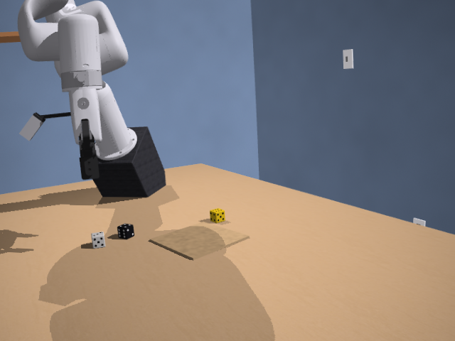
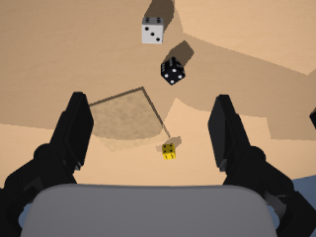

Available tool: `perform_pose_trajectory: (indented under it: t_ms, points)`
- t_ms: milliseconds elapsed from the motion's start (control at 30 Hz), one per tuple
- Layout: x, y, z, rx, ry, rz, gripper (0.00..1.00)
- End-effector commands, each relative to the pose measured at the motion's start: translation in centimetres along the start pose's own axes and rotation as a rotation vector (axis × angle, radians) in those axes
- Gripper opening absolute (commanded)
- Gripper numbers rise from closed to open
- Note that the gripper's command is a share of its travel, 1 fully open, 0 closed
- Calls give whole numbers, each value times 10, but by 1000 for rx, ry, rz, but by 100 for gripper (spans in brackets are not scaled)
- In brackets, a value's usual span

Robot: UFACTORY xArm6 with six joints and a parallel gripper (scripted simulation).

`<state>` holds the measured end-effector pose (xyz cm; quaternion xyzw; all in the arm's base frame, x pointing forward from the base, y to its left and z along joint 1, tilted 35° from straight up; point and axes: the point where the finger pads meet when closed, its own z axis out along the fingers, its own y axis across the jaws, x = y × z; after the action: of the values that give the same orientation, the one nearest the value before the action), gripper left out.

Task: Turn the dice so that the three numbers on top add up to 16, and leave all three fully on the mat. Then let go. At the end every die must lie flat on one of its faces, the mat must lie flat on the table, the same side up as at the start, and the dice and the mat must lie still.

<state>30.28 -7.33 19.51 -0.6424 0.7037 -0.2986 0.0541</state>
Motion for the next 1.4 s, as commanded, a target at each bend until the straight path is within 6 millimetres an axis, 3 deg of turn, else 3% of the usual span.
perform_pose_trajectory:
  t_ms: [0,100,267,333,367,1367]
  points:
    - [0,-1,-1,3,0,1,100]
    - [1,-2,3,3,3,1,100]
    - [7,-1,45,-6,-3,0,100]
    - [6,0,49,-7,-7,1,100]
    - [6,0,49,-7,-7,1,42]
    - [6,0,49,-7,-7,1,42]
